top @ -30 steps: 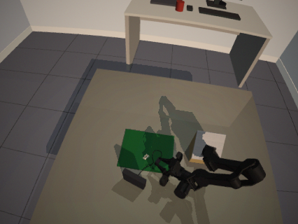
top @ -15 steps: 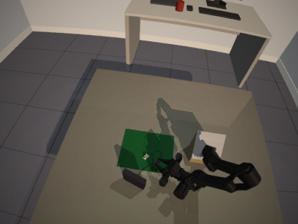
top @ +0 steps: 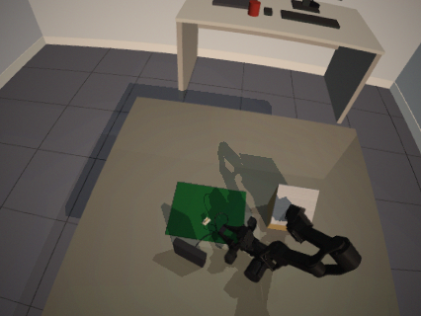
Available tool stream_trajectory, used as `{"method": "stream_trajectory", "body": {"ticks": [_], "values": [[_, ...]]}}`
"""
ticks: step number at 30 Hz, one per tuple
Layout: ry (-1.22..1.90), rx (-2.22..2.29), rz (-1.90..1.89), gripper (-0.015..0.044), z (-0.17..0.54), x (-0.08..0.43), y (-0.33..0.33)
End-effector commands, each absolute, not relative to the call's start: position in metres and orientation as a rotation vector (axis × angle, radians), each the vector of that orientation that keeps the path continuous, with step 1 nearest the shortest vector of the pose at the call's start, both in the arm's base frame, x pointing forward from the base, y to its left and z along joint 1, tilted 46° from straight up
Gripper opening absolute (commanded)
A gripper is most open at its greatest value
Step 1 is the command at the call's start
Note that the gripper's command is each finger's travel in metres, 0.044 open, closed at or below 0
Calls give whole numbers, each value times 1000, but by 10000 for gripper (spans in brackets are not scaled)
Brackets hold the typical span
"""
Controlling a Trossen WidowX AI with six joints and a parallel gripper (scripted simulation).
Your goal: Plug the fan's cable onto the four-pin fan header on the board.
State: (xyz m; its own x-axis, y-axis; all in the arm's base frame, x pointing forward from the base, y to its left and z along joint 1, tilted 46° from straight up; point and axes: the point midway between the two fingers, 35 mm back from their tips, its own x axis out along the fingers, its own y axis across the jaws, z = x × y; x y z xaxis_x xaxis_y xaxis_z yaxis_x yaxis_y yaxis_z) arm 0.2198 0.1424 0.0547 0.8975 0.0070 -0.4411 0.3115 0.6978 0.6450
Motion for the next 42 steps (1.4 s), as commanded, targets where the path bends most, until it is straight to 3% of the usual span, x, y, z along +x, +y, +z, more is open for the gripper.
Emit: {"method": "stream_trajectory", "body": {"ticks": [1,42], "values": [[428,792,-178,0,54,220,145],[436,784,-177,0,38,216,158]]}}
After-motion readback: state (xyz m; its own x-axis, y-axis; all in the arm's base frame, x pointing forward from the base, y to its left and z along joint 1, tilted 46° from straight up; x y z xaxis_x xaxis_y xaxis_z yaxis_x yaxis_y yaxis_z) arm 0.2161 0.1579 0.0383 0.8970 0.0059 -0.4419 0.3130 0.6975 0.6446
